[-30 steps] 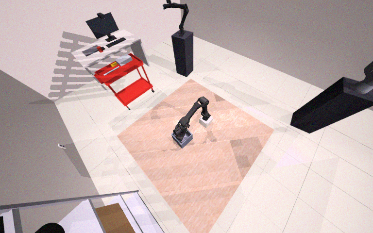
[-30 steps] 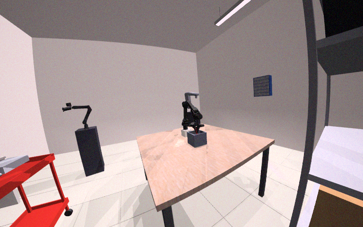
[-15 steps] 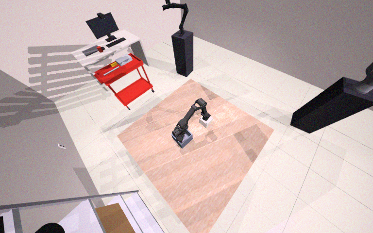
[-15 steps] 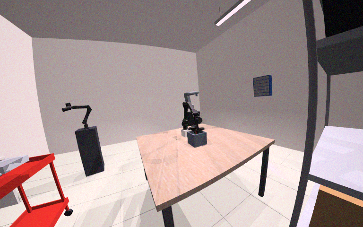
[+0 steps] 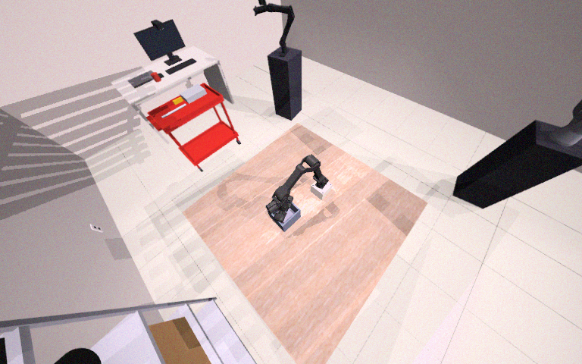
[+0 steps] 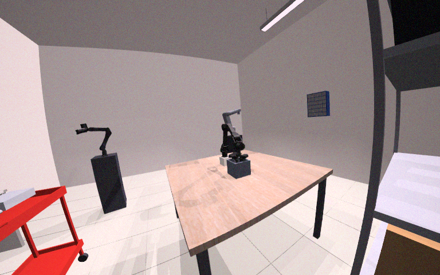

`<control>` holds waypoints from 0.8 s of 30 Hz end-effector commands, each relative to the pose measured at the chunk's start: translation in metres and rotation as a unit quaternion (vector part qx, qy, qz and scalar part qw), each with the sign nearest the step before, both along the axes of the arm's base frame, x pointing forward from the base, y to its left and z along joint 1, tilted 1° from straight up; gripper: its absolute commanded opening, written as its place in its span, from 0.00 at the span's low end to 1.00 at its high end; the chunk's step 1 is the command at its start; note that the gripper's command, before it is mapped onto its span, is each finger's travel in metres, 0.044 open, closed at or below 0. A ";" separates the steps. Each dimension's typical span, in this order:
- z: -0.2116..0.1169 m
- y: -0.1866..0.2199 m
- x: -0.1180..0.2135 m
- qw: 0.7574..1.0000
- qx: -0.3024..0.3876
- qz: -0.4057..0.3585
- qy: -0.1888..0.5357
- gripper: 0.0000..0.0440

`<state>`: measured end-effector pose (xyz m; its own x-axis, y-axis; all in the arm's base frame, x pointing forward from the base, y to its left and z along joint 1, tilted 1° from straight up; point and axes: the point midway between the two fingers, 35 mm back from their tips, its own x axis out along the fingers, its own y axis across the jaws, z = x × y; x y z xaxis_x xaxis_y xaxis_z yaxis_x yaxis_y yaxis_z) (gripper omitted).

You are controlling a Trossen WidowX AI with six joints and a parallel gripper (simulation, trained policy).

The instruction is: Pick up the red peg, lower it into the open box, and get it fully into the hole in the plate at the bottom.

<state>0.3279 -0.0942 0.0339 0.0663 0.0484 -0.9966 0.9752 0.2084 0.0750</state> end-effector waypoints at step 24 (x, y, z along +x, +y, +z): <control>0.072 -0.027 0.031 0.990 0.099 -0.015 -0.096 0.43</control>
